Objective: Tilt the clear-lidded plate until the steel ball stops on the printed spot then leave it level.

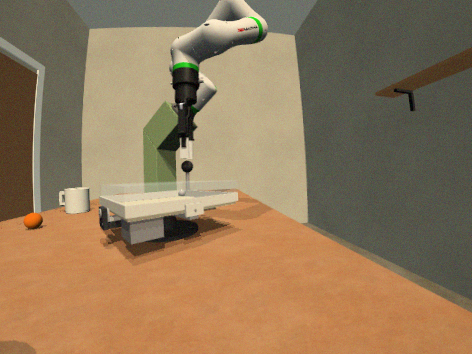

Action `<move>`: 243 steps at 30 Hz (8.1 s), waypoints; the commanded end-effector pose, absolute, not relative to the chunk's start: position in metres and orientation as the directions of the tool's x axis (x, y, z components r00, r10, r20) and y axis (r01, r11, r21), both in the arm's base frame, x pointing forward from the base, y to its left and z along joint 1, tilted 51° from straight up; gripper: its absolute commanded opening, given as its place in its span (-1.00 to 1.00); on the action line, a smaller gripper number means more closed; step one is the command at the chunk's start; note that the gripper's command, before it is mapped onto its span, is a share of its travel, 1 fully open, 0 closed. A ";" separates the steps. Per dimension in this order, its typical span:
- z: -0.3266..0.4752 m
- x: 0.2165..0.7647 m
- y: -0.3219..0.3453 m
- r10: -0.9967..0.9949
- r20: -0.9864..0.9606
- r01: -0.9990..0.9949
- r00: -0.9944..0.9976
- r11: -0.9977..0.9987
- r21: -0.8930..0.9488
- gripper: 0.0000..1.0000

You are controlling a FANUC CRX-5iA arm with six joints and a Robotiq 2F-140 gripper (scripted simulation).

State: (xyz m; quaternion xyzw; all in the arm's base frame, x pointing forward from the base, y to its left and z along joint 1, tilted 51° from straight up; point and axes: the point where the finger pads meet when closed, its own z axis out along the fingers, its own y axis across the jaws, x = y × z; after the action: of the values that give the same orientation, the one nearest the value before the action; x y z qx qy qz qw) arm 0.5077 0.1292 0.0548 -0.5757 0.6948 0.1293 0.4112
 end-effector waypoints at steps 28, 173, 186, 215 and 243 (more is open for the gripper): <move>0.042 0.517 0.142 -0.694 -0.720 -0.906 0.001 0.304 -0.294 -0.15; 0.018 0.533 0.167 -0.694 -0.720 -0.906 0.001 0.304 -0.294 -0.15; 0.018 0.533 0.167 -0.694 -0.720 -0.906 0.001 0.304 -0.294 -0.80; 0.018 0.533 0.167 -0.694 -0.720 -0.906 0.001 0.304 -0.294 -0.80; 0.022 0.532 0.163 -0.694 -0.720 -0.906 0.001 0.304 -0.294 -0.80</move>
State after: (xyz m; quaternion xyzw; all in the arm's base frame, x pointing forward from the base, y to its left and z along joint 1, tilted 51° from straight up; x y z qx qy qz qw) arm 0.5322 0.1638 0.0216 -0.5758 0.6948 0.1295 0.4111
